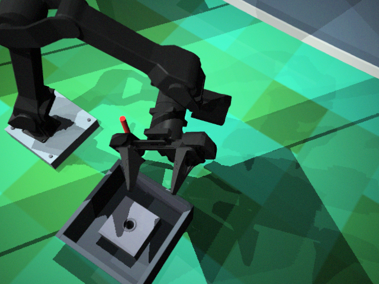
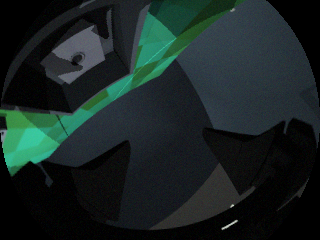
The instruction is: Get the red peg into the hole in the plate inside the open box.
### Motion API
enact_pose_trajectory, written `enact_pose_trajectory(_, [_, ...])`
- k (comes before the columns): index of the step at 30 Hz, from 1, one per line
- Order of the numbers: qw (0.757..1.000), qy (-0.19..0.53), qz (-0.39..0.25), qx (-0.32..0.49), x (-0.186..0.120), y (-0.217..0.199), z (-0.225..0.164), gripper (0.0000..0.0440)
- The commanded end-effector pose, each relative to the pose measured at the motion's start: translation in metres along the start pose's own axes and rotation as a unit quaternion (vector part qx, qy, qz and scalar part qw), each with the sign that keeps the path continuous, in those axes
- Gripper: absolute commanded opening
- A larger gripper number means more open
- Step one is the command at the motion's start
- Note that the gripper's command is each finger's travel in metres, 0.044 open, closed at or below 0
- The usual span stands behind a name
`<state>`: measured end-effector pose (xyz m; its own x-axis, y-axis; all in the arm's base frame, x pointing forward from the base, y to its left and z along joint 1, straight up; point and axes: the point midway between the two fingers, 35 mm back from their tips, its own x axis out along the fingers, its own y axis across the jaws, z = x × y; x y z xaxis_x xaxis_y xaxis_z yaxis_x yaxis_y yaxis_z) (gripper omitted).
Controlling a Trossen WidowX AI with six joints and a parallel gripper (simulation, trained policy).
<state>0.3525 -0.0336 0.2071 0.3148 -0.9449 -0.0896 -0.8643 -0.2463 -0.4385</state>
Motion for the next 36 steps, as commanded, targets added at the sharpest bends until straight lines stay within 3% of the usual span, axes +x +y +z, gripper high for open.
enact_pose_trajectory(1, [1.0,-0.007,0.005,0.015,-0.001,0.001,-0.001,0.0417])
enact_pose_trajectory(3, [0.999,-0.02,0.013,0.046,-0.003,0.004,-0.002,0.044])
enact_pose_trajectory(10, [0.985,-0.061,0.043,0.156,-0.014,0.016,-0.004,0.044])
enact_pose_trajectory(18, [0.952,-0.102,0.085,0.277,-0.032,0.032,-0.003,0.044])
enact_pose_trajectory(27, [0.894,-0.132,0.149,0.402,-0.056,0.055,0.002,0.044])
enact_pose_trajectory(36, [0.816,-0.139,0.227,0.513,-0.08,0.081,0.009,0.044])
